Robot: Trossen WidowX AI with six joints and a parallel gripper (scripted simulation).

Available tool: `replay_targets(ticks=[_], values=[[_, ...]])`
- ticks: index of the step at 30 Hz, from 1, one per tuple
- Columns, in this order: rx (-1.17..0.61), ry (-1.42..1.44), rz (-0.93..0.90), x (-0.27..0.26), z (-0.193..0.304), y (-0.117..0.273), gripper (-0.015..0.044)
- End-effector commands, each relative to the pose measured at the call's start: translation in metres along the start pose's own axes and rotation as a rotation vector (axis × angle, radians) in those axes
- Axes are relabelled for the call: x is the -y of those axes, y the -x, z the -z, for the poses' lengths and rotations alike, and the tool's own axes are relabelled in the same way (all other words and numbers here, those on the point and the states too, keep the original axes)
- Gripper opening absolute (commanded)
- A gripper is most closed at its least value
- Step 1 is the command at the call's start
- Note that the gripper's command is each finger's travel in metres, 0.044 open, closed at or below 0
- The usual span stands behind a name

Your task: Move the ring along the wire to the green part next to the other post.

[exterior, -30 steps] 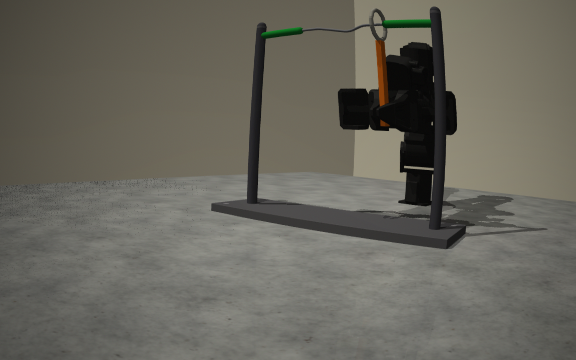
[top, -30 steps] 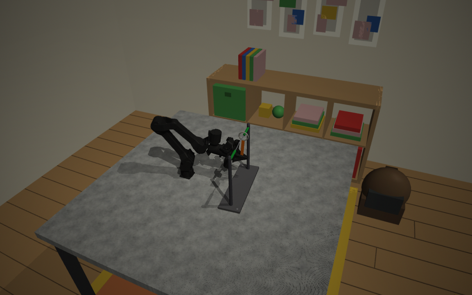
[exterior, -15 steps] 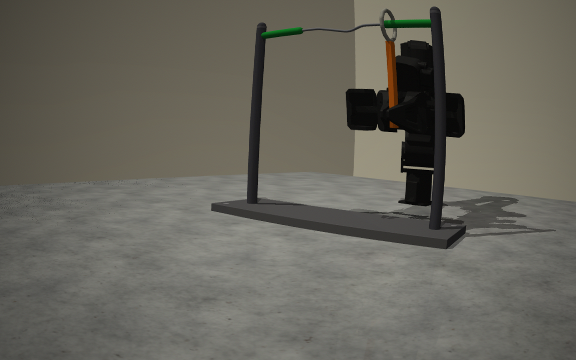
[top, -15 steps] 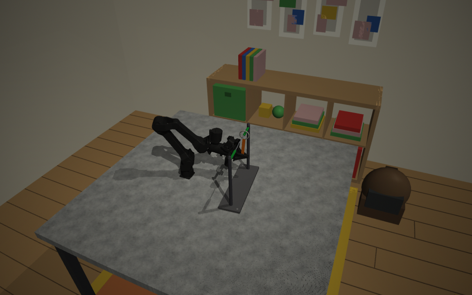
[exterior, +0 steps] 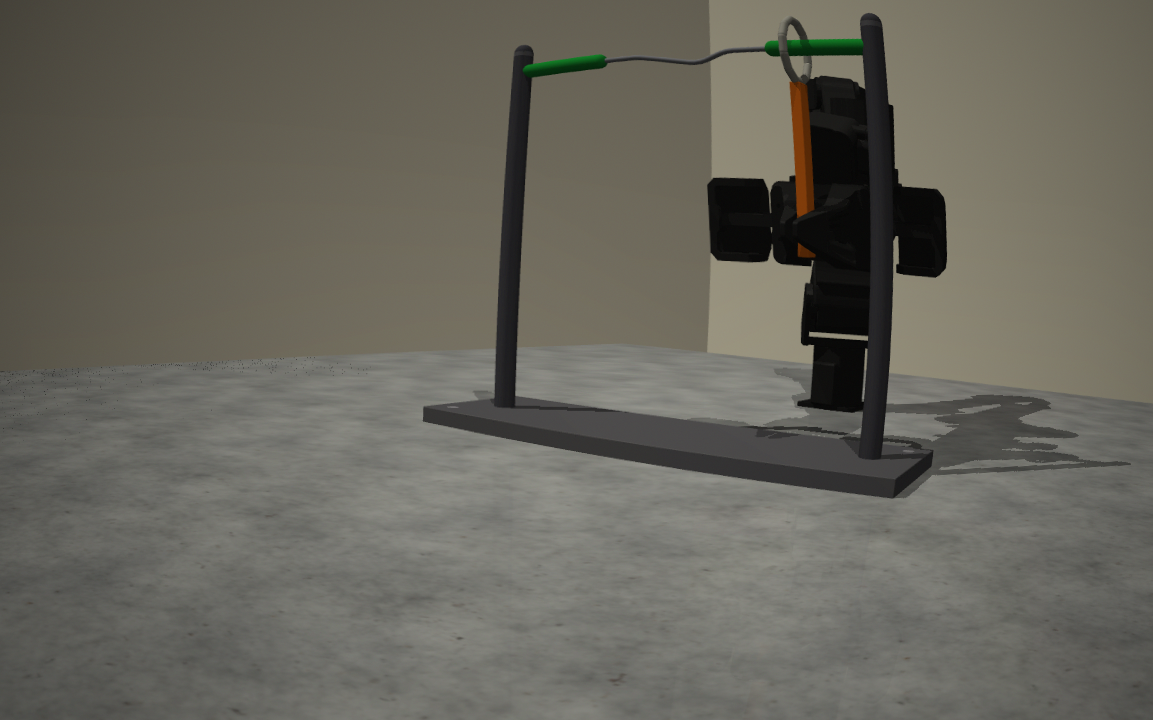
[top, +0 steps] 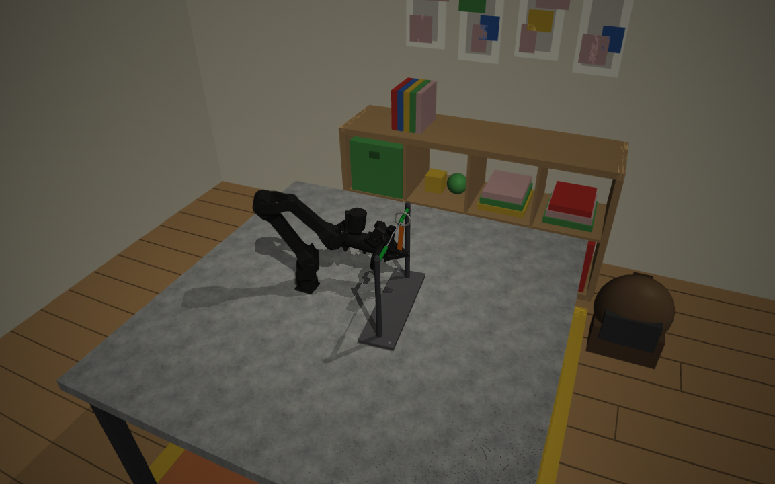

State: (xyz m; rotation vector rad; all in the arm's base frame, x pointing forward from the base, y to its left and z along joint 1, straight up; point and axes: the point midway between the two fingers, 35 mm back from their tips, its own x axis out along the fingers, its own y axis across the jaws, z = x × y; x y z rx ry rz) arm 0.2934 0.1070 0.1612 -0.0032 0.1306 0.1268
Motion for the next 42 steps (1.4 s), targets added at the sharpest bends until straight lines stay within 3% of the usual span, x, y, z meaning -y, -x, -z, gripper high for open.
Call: replay_targets(ticks=[1, 30, 42], values=[[0.005, -0.005, 0.005, 0.0, 0.0, -0.001, -0.015], [0.005, -0.005, 0.005, 0.0, 0.013, -0.003, -0.015], [0.004, -0.002, 0.0, -0.001, 0.012, -0.002, 0.016]])
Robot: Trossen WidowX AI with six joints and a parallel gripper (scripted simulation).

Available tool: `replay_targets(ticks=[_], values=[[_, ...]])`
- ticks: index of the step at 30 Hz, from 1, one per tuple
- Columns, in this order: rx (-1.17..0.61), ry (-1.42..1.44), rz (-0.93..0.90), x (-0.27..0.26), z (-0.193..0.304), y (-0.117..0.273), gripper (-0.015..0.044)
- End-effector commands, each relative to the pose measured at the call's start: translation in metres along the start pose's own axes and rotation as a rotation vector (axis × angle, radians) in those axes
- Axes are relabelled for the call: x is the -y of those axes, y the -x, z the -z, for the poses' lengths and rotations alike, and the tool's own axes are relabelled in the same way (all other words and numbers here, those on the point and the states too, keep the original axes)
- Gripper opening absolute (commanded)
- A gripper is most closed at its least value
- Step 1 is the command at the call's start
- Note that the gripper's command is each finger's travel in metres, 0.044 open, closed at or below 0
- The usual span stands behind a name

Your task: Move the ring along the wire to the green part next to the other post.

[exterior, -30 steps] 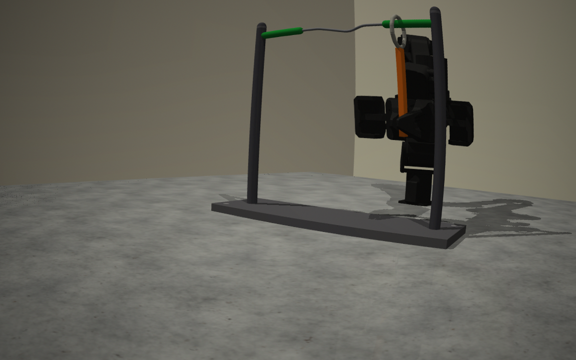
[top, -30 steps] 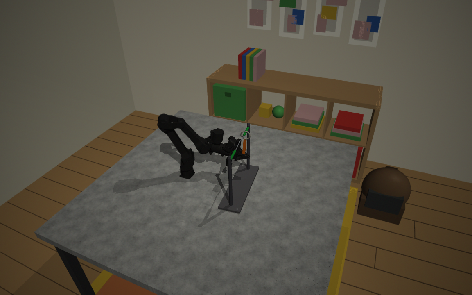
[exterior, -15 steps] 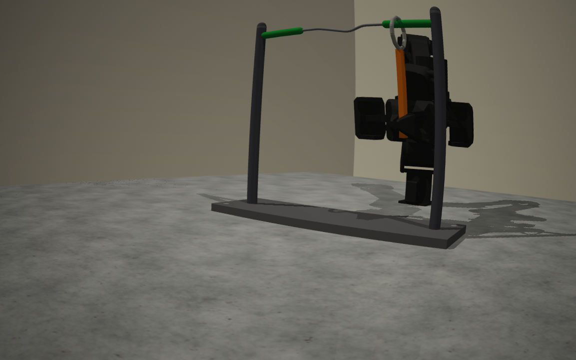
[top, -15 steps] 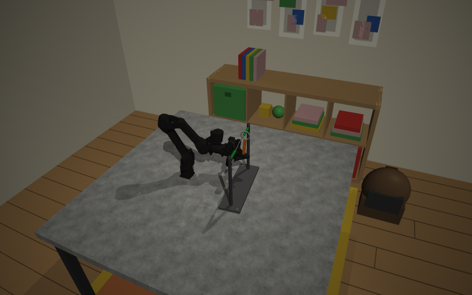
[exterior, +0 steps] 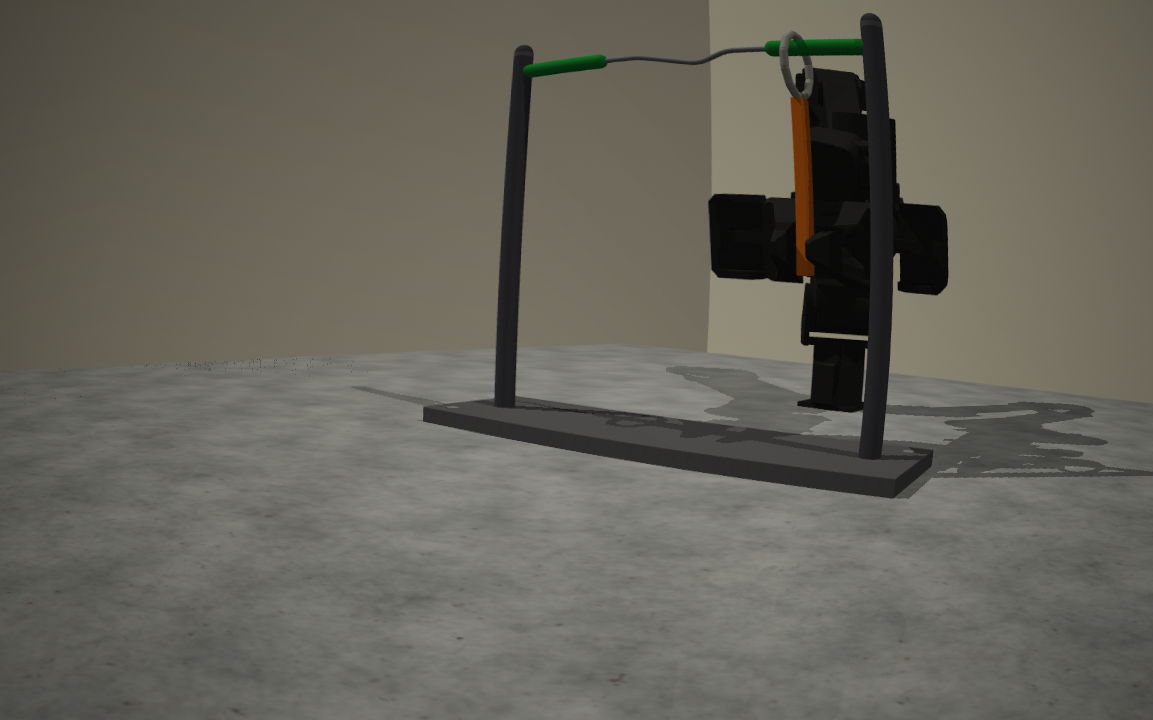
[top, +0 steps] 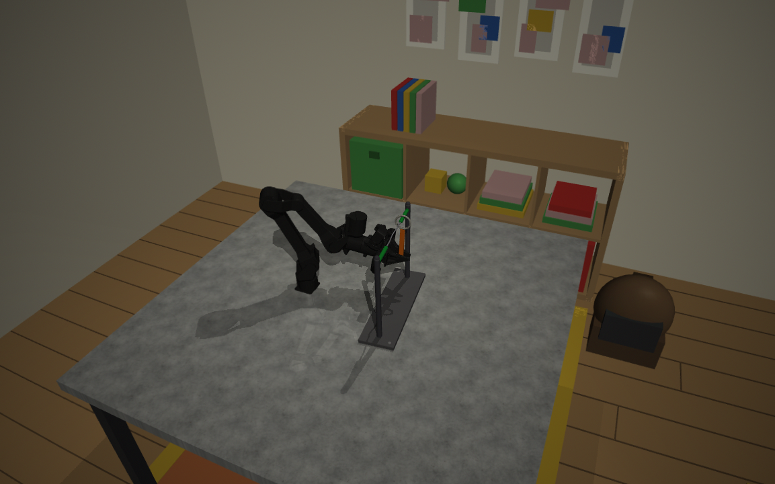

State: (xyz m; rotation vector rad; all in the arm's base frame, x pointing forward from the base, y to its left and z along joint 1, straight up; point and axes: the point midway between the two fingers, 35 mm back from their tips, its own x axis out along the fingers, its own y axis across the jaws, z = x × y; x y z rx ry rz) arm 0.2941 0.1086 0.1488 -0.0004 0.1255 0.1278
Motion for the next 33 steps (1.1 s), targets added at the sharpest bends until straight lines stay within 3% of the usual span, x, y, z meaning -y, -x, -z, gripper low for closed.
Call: replay_targets(ticks=[1, 33], values=[[-0.001, 0.0, 0.001, 0.0, 0.0, 0.002, 0.016], [-0.005, -0.004, 0.006, 0.001, 0.0, 0.05, 0.016]])
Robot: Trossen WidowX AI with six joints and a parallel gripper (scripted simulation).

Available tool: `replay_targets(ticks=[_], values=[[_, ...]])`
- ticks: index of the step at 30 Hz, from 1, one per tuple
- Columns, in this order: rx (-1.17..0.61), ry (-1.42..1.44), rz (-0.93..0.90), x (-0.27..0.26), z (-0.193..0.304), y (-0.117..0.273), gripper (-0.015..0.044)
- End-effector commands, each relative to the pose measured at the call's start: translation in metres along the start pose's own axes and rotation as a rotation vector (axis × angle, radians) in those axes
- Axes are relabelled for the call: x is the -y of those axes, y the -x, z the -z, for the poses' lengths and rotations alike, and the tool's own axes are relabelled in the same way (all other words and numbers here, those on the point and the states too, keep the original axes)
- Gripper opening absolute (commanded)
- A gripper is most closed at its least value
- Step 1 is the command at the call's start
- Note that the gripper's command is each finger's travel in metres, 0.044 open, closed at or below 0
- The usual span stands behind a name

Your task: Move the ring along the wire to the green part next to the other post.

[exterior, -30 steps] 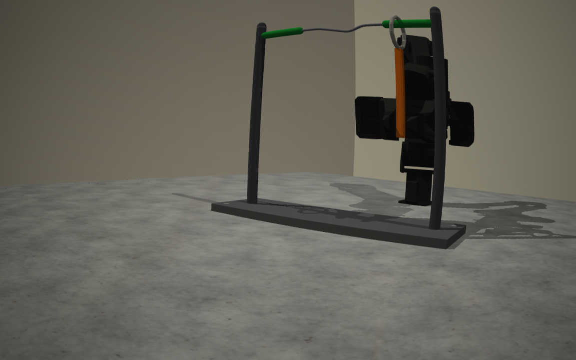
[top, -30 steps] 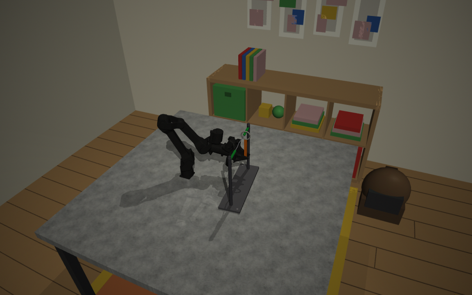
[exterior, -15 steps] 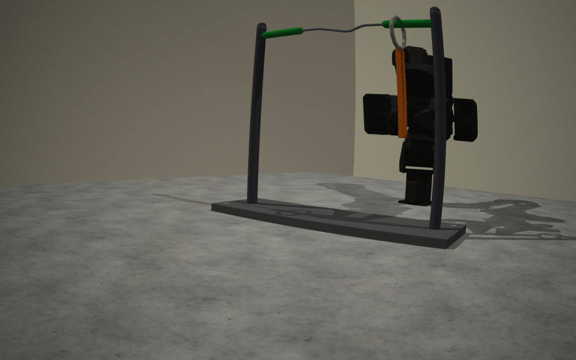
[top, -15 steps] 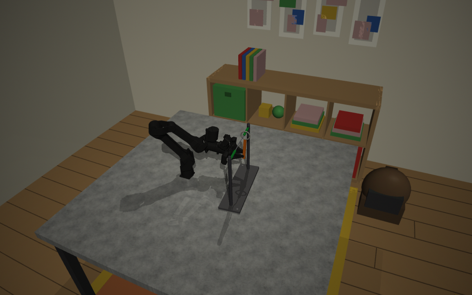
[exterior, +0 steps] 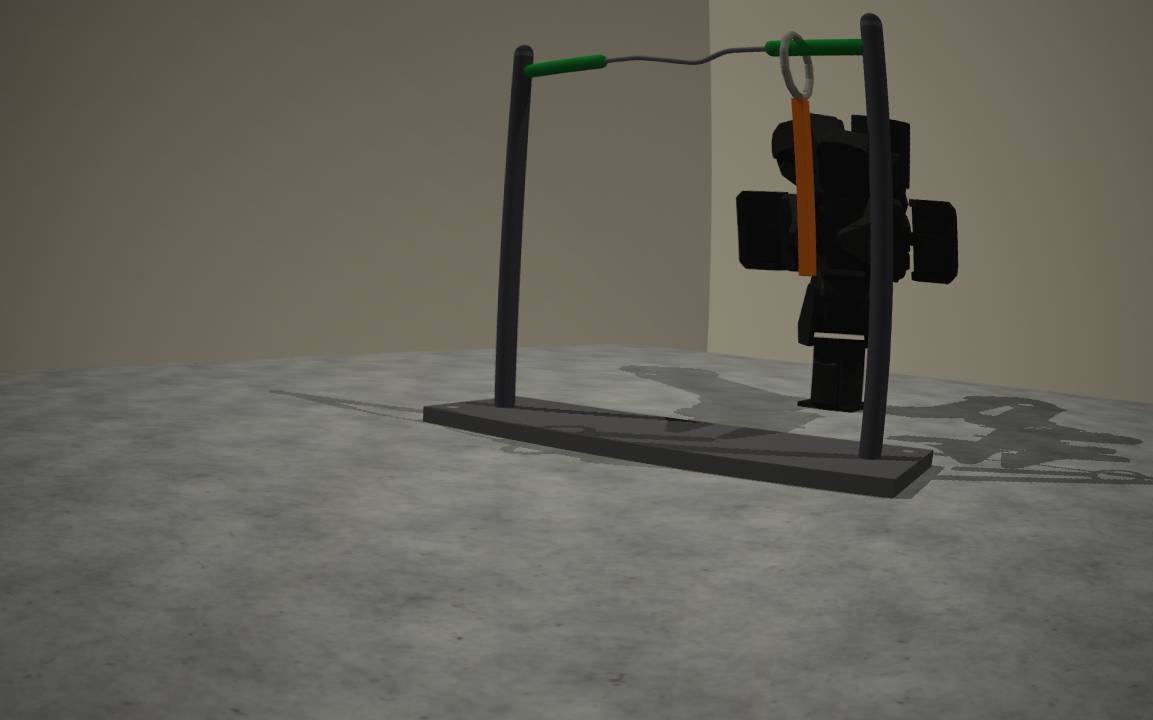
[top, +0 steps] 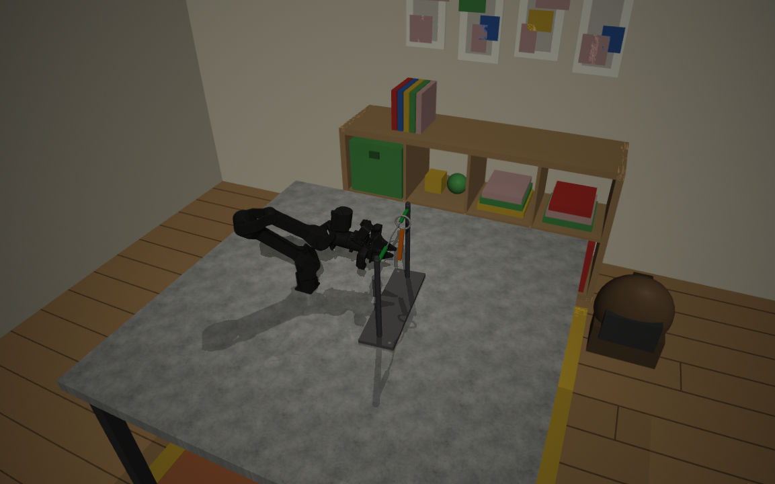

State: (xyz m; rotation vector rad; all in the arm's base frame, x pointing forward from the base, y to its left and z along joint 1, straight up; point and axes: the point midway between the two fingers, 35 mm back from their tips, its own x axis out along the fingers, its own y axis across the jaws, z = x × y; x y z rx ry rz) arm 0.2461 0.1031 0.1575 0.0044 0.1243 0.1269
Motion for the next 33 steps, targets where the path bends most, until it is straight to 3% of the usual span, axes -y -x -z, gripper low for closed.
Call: replay_targets(ticks=[1, 18, 28, 33], values=[[-0.006, 0.001, 0.005, 0.001, 0.003, 0.001, 0.016], [-0.006, 0.001, 0.005, 0.001, 0.003, 0.001, 0.016], [-0.008, 0.002, 0.0, 0.001, 0.002, 0.048, 0.0423], [-0.007, 0.003, 0.0, 0.002, 0.002, 0.052, 0.044]])
